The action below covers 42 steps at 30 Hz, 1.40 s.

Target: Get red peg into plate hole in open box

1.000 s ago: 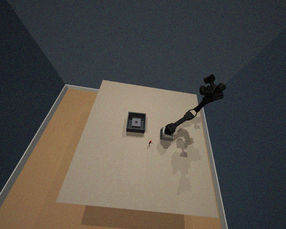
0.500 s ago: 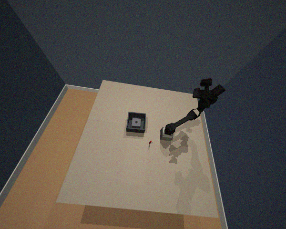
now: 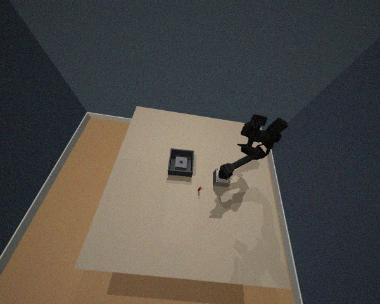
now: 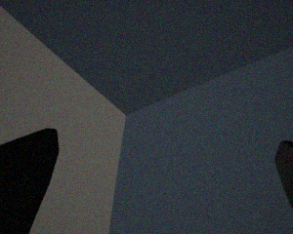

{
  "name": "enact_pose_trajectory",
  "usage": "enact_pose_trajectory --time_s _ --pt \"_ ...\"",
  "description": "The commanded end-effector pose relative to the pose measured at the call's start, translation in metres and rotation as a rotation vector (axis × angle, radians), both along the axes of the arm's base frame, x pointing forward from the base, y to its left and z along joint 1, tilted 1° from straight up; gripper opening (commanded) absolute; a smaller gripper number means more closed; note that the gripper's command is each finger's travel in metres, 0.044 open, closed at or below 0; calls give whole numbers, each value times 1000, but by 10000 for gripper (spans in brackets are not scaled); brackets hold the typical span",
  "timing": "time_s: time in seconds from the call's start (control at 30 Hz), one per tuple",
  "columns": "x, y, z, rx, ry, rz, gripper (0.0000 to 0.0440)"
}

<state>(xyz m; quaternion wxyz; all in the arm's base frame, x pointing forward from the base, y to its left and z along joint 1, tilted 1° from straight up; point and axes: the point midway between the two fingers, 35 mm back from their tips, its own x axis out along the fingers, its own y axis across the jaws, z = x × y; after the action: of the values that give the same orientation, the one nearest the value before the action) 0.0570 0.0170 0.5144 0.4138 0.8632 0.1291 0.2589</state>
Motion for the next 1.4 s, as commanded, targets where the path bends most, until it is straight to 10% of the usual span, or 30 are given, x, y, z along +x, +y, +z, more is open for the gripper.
enact_pose_trajectory --time_s 0.0,0.7,1.37 --pt "21 15 -17 -110 46 -23 440" --pt "110 72 -145 -754 371 -16 440" --pt "123 89 -283 -1283 740 249 440"
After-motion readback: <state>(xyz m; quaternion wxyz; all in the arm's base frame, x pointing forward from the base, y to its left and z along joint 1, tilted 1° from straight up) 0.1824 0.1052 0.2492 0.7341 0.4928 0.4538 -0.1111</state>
